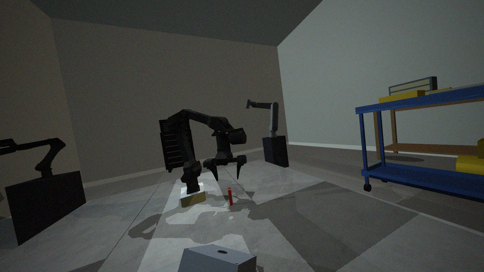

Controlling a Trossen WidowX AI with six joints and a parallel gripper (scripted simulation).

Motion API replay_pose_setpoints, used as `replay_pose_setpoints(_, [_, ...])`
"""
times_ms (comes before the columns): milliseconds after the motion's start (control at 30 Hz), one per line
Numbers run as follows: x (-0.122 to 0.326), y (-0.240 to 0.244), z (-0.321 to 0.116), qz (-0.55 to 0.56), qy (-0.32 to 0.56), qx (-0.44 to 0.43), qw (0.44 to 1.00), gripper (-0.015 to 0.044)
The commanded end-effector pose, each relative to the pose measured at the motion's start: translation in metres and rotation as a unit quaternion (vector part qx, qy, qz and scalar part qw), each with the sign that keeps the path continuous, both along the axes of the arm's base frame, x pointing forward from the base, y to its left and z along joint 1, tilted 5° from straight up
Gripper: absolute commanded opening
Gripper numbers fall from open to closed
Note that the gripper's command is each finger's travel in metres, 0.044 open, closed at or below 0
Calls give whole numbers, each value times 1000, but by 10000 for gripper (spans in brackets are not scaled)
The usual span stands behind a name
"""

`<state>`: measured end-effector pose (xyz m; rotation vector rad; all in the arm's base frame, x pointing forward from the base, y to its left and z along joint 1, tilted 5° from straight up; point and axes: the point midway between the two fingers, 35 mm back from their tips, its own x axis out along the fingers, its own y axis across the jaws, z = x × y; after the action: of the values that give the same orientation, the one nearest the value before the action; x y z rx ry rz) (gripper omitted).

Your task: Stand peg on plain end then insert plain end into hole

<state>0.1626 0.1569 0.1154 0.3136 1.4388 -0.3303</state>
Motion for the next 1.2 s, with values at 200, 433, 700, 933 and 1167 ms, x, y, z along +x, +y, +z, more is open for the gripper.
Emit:
replay_pose_setpoints(200, [-1, 1, 4, 9, 5, 16, 1000, 440])
replay_pose_setpoints(433, [1, 1, -15, 8, 5, 16, 1000, 440])
replay_pose_setpoints(700, [2, 2, -22, 8, 5, 16, 1000, 440])
replay_pose_setpoints(933, [4, 2, -34, 8, 5, 16, 1000, 440])
replay_pose_setpoints(1167, [5, 3, -45, 8, 5, 16, 1000, 440])
